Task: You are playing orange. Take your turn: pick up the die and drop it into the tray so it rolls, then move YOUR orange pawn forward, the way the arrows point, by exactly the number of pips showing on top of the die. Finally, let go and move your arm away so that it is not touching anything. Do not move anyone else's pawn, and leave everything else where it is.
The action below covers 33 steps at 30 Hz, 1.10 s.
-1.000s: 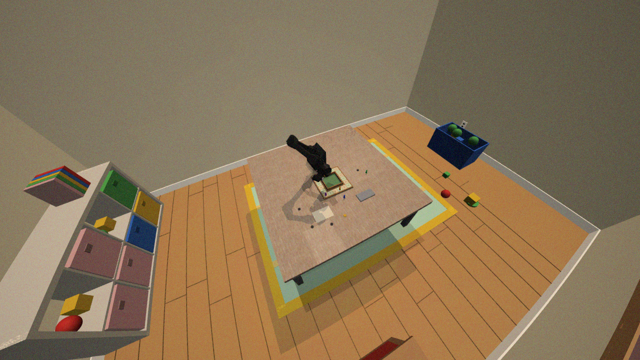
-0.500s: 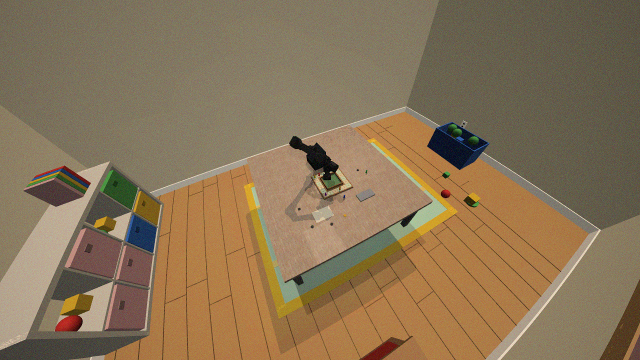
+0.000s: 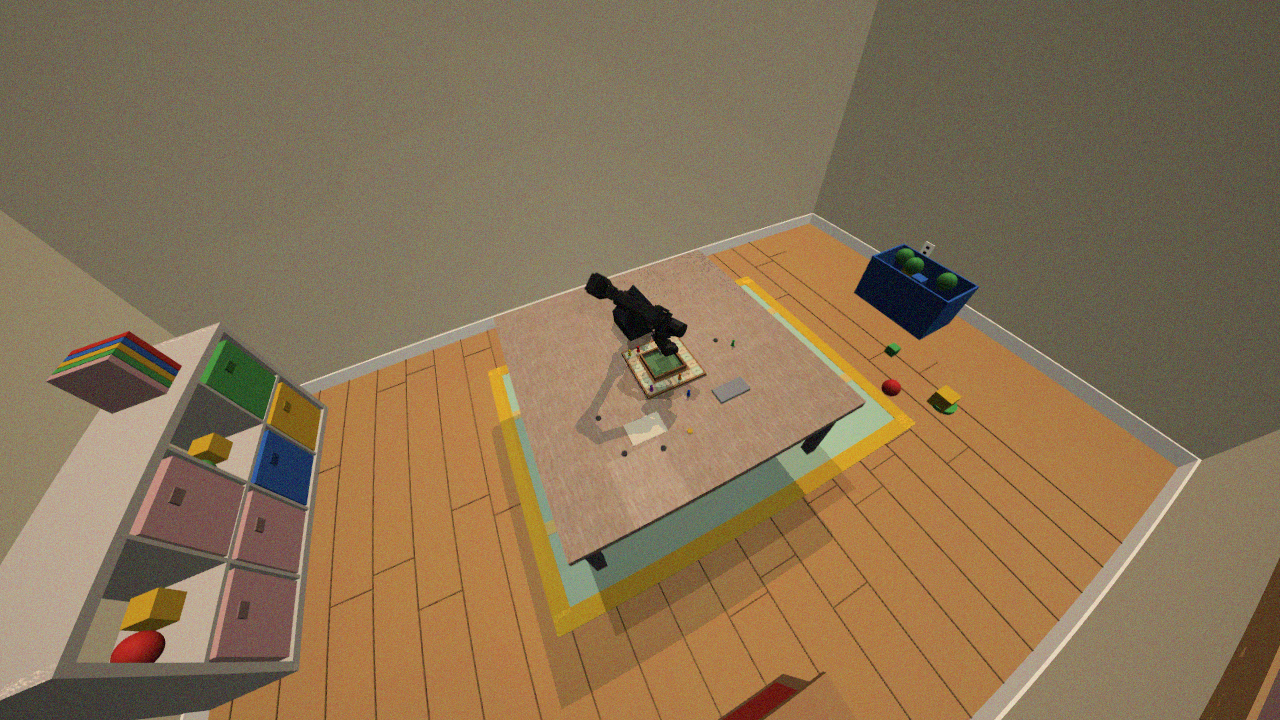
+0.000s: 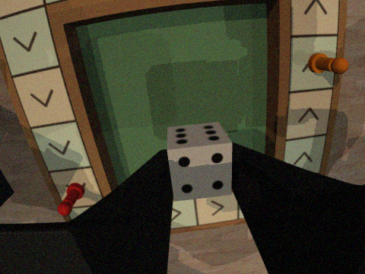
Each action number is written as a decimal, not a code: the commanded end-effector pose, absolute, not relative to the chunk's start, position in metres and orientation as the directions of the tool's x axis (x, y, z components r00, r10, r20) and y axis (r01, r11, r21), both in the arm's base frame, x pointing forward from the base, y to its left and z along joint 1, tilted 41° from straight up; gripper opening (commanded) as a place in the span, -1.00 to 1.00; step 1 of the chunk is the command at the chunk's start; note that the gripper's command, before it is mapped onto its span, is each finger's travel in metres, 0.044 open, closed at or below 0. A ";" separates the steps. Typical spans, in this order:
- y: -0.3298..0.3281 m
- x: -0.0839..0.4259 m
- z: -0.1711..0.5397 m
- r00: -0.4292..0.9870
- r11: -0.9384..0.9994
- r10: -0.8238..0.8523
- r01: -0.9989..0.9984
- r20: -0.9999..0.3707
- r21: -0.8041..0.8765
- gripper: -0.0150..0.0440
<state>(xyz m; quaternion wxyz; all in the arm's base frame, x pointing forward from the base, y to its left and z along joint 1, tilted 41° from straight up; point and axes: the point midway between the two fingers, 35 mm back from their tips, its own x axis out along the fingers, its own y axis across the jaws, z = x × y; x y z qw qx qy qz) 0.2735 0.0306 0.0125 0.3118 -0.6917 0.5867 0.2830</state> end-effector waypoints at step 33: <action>0.023 0.260 -0.010 0.048 -0.145 0.145 -0.987 -0.988 -0.069 -0.49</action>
